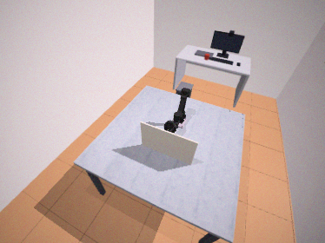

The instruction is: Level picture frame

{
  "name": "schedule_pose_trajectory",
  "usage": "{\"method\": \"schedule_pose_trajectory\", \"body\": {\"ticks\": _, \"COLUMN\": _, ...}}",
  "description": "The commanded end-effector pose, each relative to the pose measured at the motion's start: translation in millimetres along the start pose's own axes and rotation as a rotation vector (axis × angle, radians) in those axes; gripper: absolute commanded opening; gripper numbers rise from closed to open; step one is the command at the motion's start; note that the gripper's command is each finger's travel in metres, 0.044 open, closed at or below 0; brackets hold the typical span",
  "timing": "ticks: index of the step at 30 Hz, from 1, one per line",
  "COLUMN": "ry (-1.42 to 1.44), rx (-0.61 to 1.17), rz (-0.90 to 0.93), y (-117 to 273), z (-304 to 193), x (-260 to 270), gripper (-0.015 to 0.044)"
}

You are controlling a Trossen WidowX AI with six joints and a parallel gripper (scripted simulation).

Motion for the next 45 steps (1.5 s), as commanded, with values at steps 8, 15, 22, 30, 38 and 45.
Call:
{"method": "schedule_pose_trajectory", "body": {"ticks": 8, "ry": -0.004, "rx": 0.003, "rz": 0.002, "y": -0.4, "z": -0.9, "x": 1.0, "gripper": 0.016}}
{"method": "schedule_pose_trajectory", "body": {"ticks": 15, "ry": -0.004, "rx": 0.003, "rz": 0.002, "y": -0.4, "z": -0.9, "x": 1.0, "gripper": 0.0113}}
{"method": "schedule_pose_trajectory", "body": {"ticks": 22, "ry": -0.004, "rx": 0.003, "rz": 0.002, "y": -0.4, "z": -0.9, "x": 1.0, "gripper": 0.0067}}
{"method": "schedule_pose_trajectory", "body": {"ticks": 30, "ry": -0.004, "rx": 0.003, "rz": 0.002, "y": -0.4, "z": -0.7, "x": 1.0, "gripper": 0.0}}
{"method": "schedule_pose_trajectory", "body": {"ticks": 38, "ry": -0.004, "rx": 0.003, "rz": 0.002, "y": -0.2, "z": -0.4, "x": 2.4, "gripper": 0.0}}
{"method": "schedule_pose_trajectory", "body": {"ticks": 45, "ry": -0.004, "rx": 0.003, "rz": 0.002, "y": -0.1, "z": -0.8, "x": 4.6, "gripper": 0.0}}
Point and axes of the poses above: the point midway between the two fingers, 35 mm back from their tips, its own y axis back along the fingers, its own x axis across the jaws, z = x × y, the point moved 5 cm from there along y, back along the fingers, and after that the axes turned 12 degrees about -y, right-handed, at the moved point
